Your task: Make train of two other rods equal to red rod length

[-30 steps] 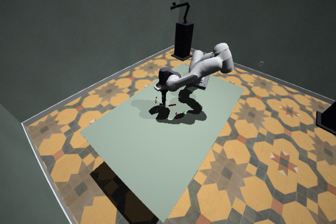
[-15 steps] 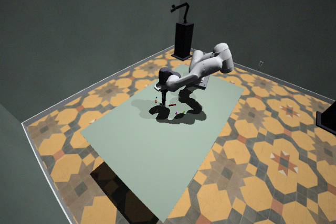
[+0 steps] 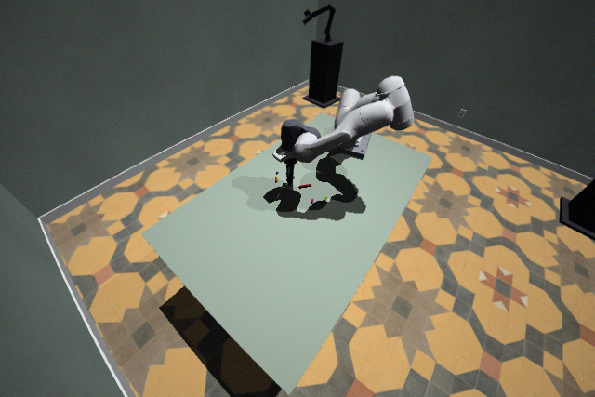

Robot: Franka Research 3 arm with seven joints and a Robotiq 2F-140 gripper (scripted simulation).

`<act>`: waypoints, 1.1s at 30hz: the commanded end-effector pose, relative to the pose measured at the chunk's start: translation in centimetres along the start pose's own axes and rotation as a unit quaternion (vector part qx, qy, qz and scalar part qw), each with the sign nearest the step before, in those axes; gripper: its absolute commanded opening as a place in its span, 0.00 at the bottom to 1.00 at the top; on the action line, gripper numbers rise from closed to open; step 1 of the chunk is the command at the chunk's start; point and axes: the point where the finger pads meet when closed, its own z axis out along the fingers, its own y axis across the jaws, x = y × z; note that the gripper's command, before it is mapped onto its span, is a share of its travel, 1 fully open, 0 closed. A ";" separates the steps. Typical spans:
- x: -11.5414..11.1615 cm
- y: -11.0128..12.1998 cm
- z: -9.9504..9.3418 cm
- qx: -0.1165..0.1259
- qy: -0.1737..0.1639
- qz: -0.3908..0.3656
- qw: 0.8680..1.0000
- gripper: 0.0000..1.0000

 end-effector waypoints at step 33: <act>0.2 0.0 0.0 0.001 0.002 -0.002 1.000 0.15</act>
